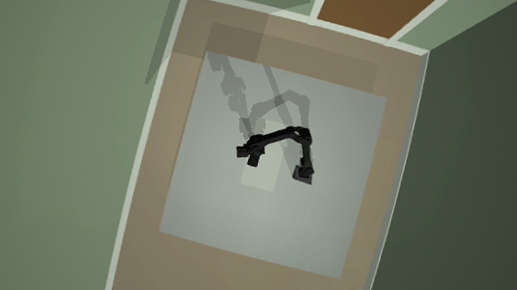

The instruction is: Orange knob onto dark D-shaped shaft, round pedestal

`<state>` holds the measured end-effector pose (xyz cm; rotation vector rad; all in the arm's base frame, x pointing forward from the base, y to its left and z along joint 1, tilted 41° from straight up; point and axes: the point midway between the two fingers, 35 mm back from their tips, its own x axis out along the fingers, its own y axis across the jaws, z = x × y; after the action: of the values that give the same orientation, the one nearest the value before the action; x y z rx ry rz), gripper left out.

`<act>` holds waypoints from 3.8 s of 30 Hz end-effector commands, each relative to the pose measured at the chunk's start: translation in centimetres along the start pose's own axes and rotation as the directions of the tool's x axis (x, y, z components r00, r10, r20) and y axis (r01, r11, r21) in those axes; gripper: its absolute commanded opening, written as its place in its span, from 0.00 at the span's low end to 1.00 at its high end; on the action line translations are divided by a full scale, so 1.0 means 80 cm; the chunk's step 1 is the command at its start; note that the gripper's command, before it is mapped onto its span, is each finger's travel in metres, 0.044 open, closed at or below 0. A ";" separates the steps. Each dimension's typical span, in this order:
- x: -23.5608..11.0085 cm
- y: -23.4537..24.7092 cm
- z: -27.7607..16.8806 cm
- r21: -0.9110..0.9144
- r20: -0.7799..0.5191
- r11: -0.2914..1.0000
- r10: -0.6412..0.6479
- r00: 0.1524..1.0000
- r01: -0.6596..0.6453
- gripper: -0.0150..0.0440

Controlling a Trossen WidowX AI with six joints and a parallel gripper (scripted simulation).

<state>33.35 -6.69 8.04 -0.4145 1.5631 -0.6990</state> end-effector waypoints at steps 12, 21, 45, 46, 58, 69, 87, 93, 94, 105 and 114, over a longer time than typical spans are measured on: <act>-0.006 0.001 0.003 -0.052 0.001 0.999 -0.001 1.000 0.001 0.25; -0.007 -0.001 0.006 -0.206 0.002 0.979 -0.001 1.000 0.001 0.25; -0.004 0.002 0.001 -0.206 0.001 0.979 -0.001 1.000 0.001 0.25; -0.004 0.002 0.001 -0.206 0.001 0.979 -0.001 1.000 0.001 0.25; -0.006 -0.001 0.005 -0.206 0.002 0.979 -0.001 1.000 0.001 0.25; -0.004 -0.001 0.002 -0.206 0.001 0.979 -0.001 1.000 0.001 0.25; 0.000 0.000 0.002 -0.206 0.001 0.979 -0.001 1.000 0.001 0.25; -0.003 -0.001 0.003 -0.206 0.001 0.979 -0.001 1.000 0.001 0.25; -0.004 -0.001 0.003 -0.206 0.001 0.979 -0.001 1.000 0.001 0.25; -0.008 -0.002 0.006 -0.405 0.002 0.914 -0.001 1.000 0.001 0.25; -0.005 0.000 0.004 -0.405 0.002 0.914 -0.001 1.000 0.001 0.25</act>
<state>33.70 -6.60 8.39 -0.7146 1.7099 -0.3788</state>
